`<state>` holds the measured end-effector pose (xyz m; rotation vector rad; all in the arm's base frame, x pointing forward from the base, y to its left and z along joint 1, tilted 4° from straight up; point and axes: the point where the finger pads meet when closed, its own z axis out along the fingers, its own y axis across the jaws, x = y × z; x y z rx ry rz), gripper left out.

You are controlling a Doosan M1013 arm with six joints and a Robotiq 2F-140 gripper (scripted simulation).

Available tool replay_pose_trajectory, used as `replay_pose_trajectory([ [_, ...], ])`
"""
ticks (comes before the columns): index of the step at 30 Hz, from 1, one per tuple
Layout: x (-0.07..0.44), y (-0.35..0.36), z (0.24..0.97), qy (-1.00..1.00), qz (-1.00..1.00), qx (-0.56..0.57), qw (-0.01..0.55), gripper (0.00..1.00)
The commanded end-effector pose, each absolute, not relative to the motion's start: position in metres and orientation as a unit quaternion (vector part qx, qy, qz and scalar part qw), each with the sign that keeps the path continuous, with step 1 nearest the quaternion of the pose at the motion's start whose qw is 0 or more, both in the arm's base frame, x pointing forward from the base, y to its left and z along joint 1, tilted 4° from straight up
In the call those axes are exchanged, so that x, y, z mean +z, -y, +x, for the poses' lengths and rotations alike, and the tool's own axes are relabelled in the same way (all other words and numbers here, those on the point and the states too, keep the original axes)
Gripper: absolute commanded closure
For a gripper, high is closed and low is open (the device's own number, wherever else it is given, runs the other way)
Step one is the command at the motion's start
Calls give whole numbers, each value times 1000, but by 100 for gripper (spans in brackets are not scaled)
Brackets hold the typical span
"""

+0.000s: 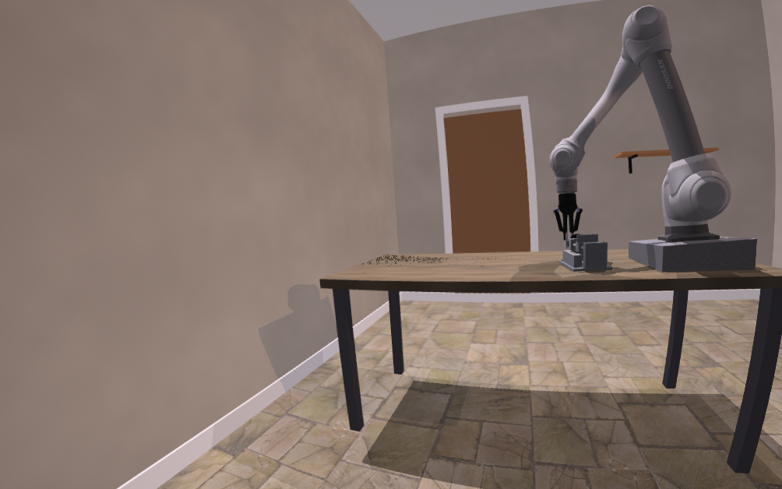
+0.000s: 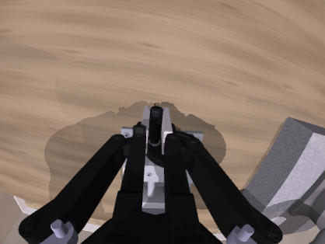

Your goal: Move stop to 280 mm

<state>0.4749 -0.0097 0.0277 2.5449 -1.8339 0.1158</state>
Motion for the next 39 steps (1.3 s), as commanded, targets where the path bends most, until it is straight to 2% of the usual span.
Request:
replay_pose_trajectory([
  [1,31,9,475,584,811,37,1,96],
  [39,44,10,471,584,811,37,1,96],
])
